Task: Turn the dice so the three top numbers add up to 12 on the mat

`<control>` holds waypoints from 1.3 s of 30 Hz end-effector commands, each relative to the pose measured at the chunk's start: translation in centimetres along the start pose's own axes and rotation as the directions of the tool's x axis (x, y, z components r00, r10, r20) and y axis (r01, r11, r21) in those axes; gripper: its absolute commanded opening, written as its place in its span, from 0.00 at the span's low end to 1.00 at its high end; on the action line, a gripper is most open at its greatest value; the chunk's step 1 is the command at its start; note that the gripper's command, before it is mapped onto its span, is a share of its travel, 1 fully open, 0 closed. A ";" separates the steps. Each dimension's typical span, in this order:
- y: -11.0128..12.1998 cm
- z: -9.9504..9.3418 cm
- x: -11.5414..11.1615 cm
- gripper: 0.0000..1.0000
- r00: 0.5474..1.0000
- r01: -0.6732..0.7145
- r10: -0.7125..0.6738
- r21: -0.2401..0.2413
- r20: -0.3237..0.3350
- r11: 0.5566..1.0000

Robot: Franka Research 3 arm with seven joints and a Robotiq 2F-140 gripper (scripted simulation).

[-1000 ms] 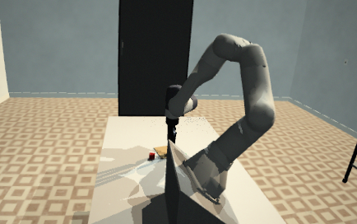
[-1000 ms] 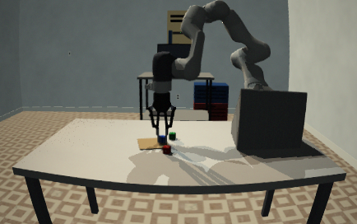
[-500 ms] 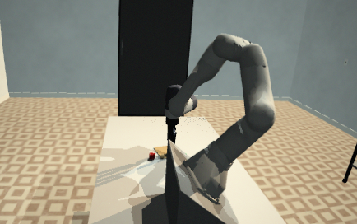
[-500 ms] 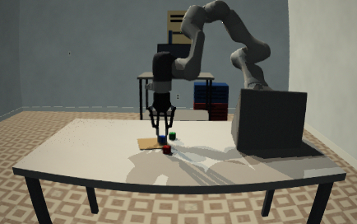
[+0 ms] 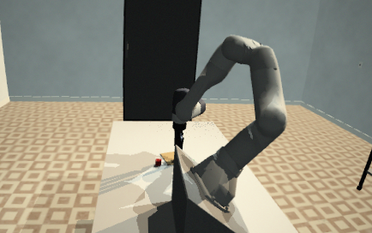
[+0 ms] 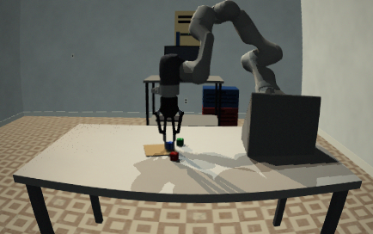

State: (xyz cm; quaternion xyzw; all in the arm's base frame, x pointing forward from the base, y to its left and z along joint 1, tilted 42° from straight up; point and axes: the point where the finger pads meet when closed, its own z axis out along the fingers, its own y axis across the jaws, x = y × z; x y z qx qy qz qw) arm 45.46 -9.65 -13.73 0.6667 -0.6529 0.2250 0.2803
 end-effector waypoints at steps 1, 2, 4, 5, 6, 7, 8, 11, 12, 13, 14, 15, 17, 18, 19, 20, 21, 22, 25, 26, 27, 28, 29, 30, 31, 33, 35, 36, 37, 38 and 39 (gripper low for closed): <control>-0.1 0.0 -0.2 0.16 1.000 -0.006 0.006 0.002 0.003 1.000; -0.1 0.0 -0.2 0.16 1.000 -0.006 0.006 0.002 0.003 1.000; -0.1 0.0 -0.2 0.16 1.000 -0.006 0.006 0.002 0.003 1.000; -0.1 0.0 -0.2 0.16 1.000 -0.006 0.006 0.002 0.003 1.000; -0.1 0.0 -0.2 0.16 1.000 -0.006 0.006 0.002 0.003 1.000; -0.1 0.0 -0.2 0.16 1.000 -0.006 0.006 0.002 0.003 1.000; -0.1 0.0 -0.2 0.16 1.000 -0.006 0.006 0.002 0.003 1.000; -0.1 0.0 -0.2 0.16 1.000 -0.006 0.006 0.002 0.003 1.000; -0.1 0.0 -0.2 0.16 1.000 -0.006 0.006 0.002 0.003 1.000; -0.1 0.0 -0.2 0.16 1.000 -0.006 0.006 0.002 0.003 1.000; -0.1 0.0 -0.2 0.16 1.000 -0.006 0.006 0.002 0.003 1.000; -0.1 0.0 -0.2 0.16 1.000 -0.006 0.006 0.002 0.003 1.000; -0.1 0.0 -0.2 0.16 1.000 -0.006 0.006 0.002 0.003 1.000; -0.1 0.0 -0.2 0.16 1.000 -0.006 0.006 0.002 0.003 1.000; -0.1 0.0 -0.2 0.16 1.000 -0.006 0.006 0.002 0.003 1.000; -0.1 0.1 -0.2 0.16 1.000 -0.006 0.006 0.002 0.003 1.000; -0.1 0.1 -0.2 0.16 1.000 -0.006 0.006 0.002 0.003 1.000; -0.1 0.1 -0.2 0.16 1.000 -0.006 0.006 0.002 0.003 1.000; -0.1 0.1 -0.2 0.16 1.000 -0.006 0.006 0.002 0.003 1.000; -0.1 0.1 -0.2 0.16 1.000 -0.006 0.006 0.002 0.003 1.000; -0.1 0.2 -0.2 0.16 1.000 -0.006 0.006 0.002 0.003 1.000; -0.1 0.2 -0.2 0.16 1.000 -0.006 0.006 0.002 0.003 1.000; -0.1 0.2 -0.2 0.16 1.000 -0.006 0.006 0.002 0.003 1.000; -0.1 0.2 -0.2 0.16 1.000 -0.006 0.006 0.002 0.003 1.000; -0.1 0.3 -0.2 0.16 1.000 -0.006 0.006 0.002 0.003 1.000; -0.1 0.3 -0.2 0.16 1.000 -0.006 0.006 0.002 0.003 1.000; -0.1 0.3 -0.2 0.16 1.000 -0.006 0.006 0.002 0.003 1.000; -0.1 0.4 -0.2 0.16 1.000 -0.006 0.006 0.002 0.003 1.000; -0.1 0.4 -0.2 0.16 1.000 -0.006 0.006 0.002 0.003 1.000; -0.1 0.4 -0.2 0.16 1.000 -0.006 0.006 0.002 0.003 1.000; -0.1 0.4 -0.2 0.16 1.000 -0.006 0.006 0.002 0.003 1.000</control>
